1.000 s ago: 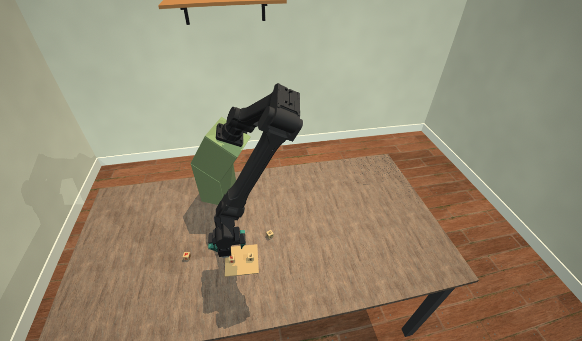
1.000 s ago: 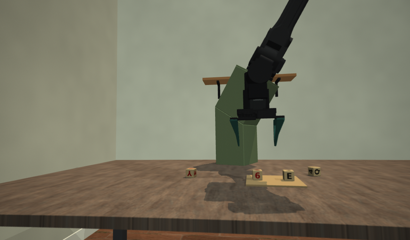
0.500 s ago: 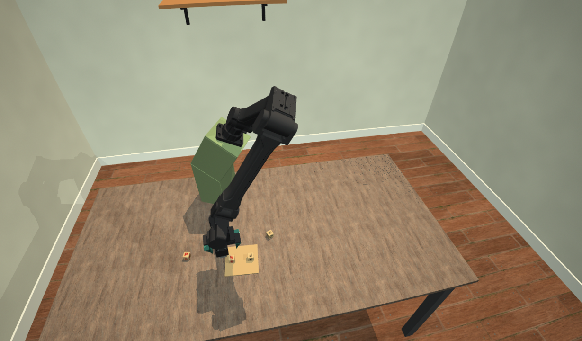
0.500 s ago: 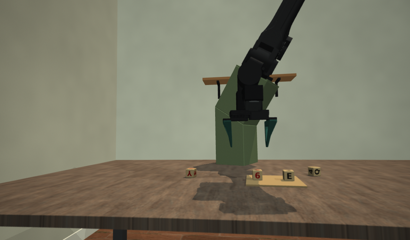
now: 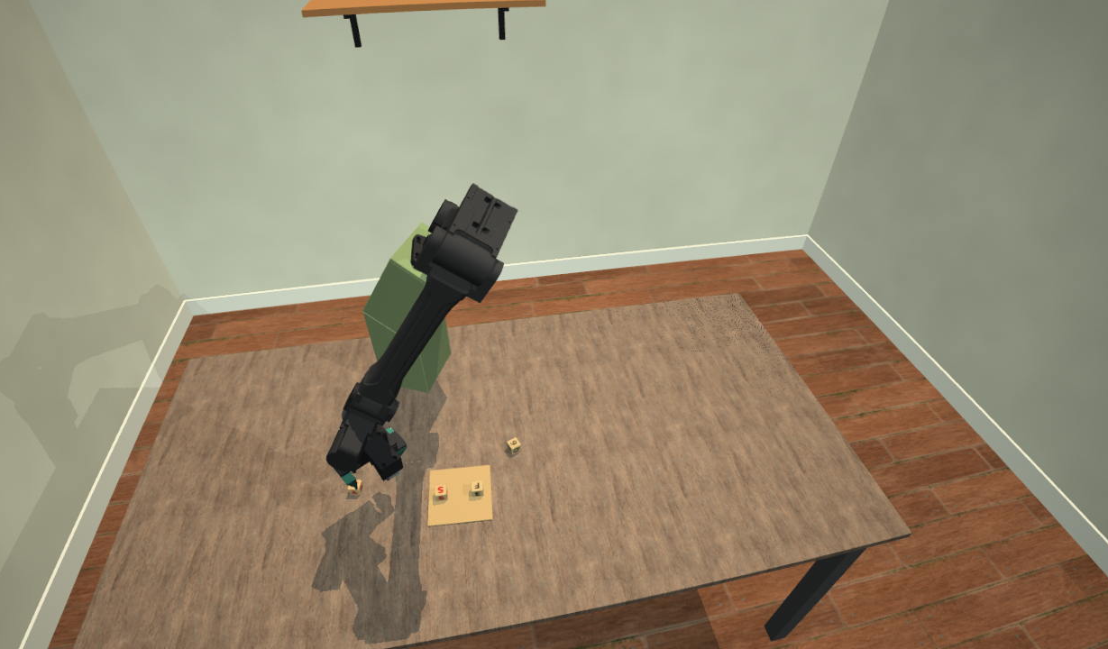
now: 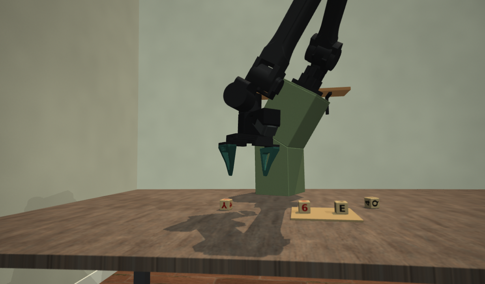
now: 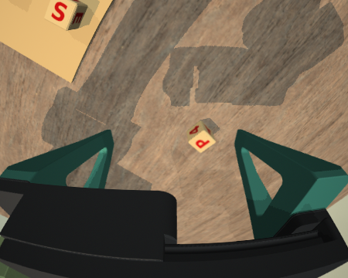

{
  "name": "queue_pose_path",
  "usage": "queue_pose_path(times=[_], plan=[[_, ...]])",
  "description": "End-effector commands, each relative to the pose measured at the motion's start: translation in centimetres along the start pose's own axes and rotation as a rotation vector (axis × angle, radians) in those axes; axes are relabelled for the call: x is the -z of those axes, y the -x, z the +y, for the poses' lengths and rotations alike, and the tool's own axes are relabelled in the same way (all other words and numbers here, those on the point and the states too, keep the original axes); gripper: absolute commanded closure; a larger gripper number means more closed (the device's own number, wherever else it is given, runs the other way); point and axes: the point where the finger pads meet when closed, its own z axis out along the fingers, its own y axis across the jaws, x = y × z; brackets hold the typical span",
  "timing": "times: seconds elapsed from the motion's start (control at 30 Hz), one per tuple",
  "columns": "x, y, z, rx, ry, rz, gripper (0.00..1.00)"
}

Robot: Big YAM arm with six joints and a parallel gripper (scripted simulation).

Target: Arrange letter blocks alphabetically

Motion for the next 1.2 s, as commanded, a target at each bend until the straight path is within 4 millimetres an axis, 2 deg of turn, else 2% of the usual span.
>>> queue_pose_path(times=[0.0, 0.1, 0.17, 0.2, 0.33, 0.4, 0.5, 0.53, 1.17], plan=[[0.2, -2.5, -2.4, 0.278, 0.019, -0.009, 0.00], [0.1, -4.2, -3.4, 0.385, 0.015, -0.013, 0.00], [0.1, -4.2, -3.4, 0.385, 0.015, -0.013, 0.00], [0.0, -4.6, -3.6, 0.475, 0.016, -0.015, 0.00], [-0.1, -5.8, -4.2, 0.644, 0.025, -0.023, 0.00], [-0.1, -6.0, -4.3, 0.737, 0.033, -0.028, 0.00], [0.6, -5.2, -5.0, 0.763, 0.014, -0.032, 0.00], [0.6, -5.2, -5.0, 0.763, 0.014, -0.032, 0.41], [0.4, -5.1, -4.7, 0.770, 0.021, -0.029, 0.41]])
